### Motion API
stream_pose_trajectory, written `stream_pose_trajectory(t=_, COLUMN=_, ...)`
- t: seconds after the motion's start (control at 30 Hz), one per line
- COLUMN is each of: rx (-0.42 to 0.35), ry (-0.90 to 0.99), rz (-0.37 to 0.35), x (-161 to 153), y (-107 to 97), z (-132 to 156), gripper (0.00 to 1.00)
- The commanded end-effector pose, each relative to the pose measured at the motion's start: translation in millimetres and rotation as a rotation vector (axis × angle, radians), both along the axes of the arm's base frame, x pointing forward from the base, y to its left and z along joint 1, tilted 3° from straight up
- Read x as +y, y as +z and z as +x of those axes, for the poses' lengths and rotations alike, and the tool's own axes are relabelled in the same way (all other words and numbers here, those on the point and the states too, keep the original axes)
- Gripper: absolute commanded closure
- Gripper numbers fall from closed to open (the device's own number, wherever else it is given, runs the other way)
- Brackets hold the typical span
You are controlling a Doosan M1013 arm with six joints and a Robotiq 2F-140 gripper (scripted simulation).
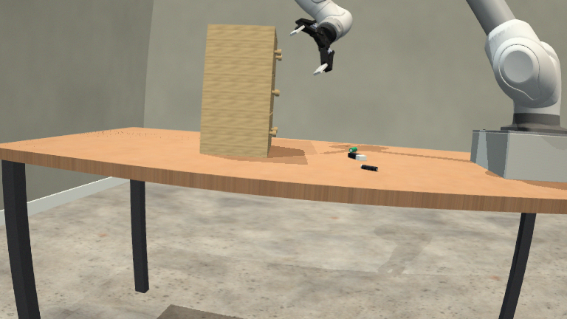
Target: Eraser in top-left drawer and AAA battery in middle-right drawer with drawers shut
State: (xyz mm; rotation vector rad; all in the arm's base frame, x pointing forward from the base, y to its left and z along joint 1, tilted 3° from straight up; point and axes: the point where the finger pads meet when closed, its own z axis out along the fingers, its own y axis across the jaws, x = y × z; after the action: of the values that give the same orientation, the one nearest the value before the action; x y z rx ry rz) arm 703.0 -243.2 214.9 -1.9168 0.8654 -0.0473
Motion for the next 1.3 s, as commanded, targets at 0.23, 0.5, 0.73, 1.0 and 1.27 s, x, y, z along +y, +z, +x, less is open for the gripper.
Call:
stream_pose_trajectory(t=0.23, rx=0.0, ry=0.0, rz=0.0, x=0.0, y=0.2, z=0.0, gripper=0.0)
stream_pose_trajectory(t=0.5, rx=0.0, ry=0.0, rz=0.0, x=0.0, y=0.2, z=0.0, gripper=0.0)
stream_pose_trajectory(t=0.73, rx=0.066, ry=0.115, rz=-0.118, x=52.9, y=4.0, z=-18.6, gripper=0.0)
stream_pose_trajectory(t=1.0, rx=0.167, ry=0.335, rz=-0.415, x=135.9, y=18.3, z=-69.2, gripper=0.0)
stream_pose_trajectory(t=1.27, rx=0.189, ry=0.519, rz=-0.798, x=182.7, y=53.2, z=-122.6, gripper=0.0)
